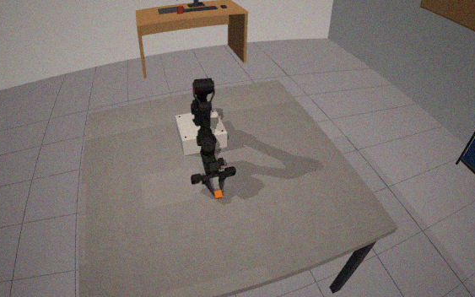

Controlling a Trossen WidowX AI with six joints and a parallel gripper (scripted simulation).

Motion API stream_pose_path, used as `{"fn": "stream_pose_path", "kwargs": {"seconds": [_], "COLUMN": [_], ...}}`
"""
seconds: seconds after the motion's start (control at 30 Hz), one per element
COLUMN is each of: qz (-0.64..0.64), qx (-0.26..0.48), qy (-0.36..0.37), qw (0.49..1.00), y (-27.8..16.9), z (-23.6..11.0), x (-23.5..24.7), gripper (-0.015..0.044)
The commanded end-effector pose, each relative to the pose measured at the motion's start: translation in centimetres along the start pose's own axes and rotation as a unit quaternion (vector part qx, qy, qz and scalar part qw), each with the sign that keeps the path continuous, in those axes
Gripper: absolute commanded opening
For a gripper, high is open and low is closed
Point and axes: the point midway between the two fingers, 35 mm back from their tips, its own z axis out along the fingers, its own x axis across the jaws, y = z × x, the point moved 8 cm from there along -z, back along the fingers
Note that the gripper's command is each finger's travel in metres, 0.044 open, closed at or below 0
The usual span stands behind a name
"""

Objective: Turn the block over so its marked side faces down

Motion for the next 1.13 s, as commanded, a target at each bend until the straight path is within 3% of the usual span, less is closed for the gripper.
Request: {"fn": "stream_pose_path", "kwargs": {"seconds": [0.0,0.3,1.1], "qz": [0.001,0.001,0.001], "qx": [-0.001,-0.001,-0.001], "qy": [0.002,0.002,0.002], "qw": [1.000,1.000,1.000], "y": [0.02,0.02,0.02], "z": [-0.01,-0.01,-0.01], "x": [0.03,0.03,0.03], "gripper": [0.0210,0.0440,0.0440]}}
